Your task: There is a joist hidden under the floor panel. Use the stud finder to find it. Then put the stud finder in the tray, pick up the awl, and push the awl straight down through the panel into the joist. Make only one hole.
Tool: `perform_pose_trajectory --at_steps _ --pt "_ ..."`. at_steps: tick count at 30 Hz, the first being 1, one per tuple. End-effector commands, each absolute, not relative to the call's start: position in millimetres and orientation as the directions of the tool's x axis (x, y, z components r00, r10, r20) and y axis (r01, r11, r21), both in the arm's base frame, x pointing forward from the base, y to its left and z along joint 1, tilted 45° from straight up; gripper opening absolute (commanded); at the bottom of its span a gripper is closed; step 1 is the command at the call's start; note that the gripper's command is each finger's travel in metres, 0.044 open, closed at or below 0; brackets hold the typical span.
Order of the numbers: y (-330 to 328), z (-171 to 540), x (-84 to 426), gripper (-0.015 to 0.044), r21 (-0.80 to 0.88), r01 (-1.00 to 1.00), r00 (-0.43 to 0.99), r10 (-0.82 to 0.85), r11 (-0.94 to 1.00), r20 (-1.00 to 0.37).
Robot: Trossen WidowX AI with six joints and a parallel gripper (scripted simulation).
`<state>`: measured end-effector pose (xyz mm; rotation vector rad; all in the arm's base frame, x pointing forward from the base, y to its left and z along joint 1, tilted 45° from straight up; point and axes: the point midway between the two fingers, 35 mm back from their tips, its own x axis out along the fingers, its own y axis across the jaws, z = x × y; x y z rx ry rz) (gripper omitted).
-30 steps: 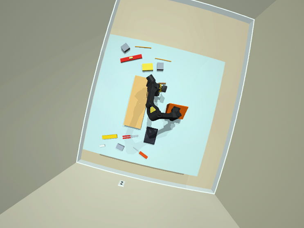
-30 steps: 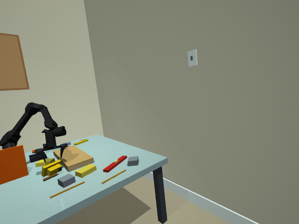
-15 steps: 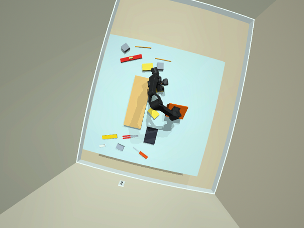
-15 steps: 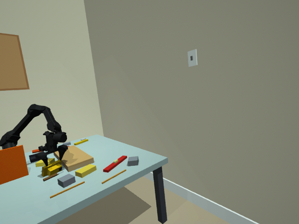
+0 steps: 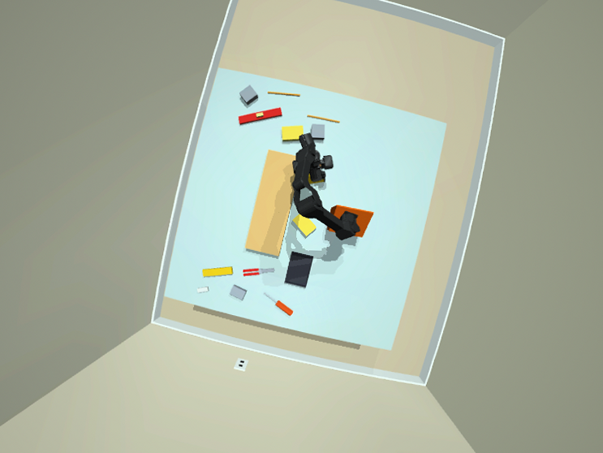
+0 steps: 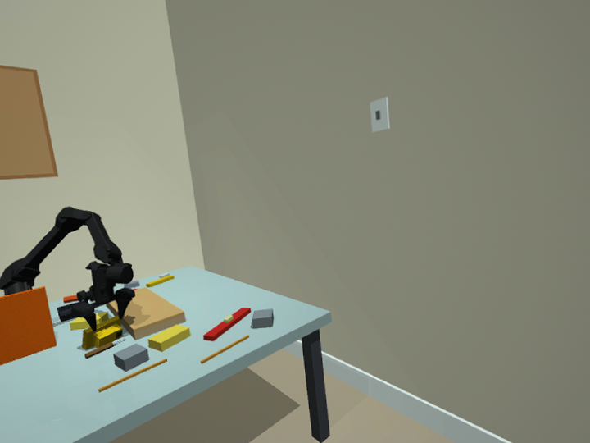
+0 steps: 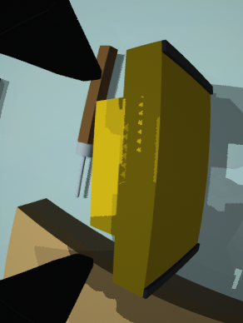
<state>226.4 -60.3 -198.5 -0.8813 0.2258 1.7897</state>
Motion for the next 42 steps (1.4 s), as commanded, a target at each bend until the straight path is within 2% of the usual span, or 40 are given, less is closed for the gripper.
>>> perform_pose_trajectory --at_steps 1,24,39,42 --pt "-54 -204 225 0.044 -0.251 -0.881 -0.151 0.742 -0.4 -0.653" --pt "-29 -228 220 0.044 -0.253 -0.881 -0.151 0.744 -0.4 -0.651" --pt "-29 -228 220 0.034 -0.253 -0.881 -0.151 0.744 -0.4 -0.651" --pt "-31 -227 221 0.0261 -0.252 -0.881 -0.151 0.744 -0.4 -0.651"
